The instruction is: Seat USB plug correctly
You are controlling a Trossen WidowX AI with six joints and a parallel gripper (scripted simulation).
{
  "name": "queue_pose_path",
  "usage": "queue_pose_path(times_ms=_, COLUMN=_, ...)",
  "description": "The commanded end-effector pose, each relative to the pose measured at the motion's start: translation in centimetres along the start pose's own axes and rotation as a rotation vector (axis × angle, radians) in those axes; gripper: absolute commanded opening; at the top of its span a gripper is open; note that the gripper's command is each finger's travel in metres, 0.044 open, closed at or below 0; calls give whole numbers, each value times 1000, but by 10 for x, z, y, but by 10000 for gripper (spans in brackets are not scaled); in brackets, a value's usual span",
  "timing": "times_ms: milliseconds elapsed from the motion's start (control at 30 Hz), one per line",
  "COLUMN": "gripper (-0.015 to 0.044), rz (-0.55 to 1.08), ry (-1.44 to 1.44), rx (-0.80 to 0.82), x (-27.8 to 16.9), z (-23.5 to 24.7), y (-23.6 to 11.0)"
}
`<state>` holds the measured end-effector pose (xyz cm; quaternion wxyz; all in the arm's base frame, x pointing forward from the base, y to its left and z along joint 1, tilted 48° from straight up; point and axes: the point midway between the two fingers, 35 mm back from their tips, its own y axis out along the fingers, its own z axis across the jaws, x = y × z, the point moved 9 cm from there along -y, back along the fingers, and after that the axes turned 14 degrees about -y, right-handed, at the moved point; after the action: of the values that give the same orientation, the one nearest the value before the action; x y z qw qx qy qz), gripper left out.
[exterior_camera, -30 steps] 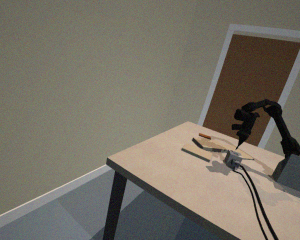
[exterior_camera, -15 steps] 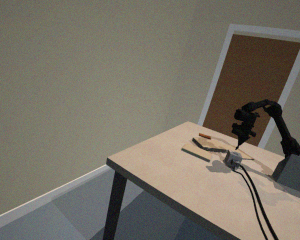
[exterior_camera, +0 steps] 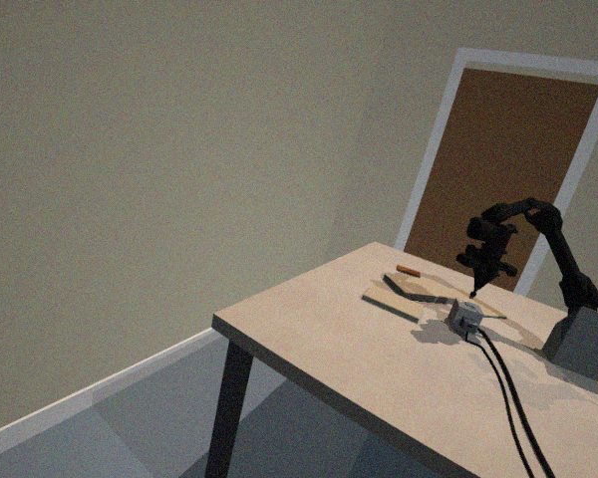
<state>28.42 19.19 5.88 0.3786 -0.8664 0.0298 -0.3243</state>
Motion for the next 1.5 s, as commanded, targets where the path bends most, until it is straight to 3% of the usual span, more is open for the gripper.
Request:
queue_pose_path(times_ms=0, gripper=0, rz=0, ry=114, rx=0, x=0, z=0, y=0)
queue_pose_path(times_ms=400, gripper=0, rz=0, ry=410, rx=0, x=0, z=0, y=0)
queue_pose_path(times_ms=1467, gripper=0, rz=13, ry=407, rx=6, x=0, z=0, y=2)
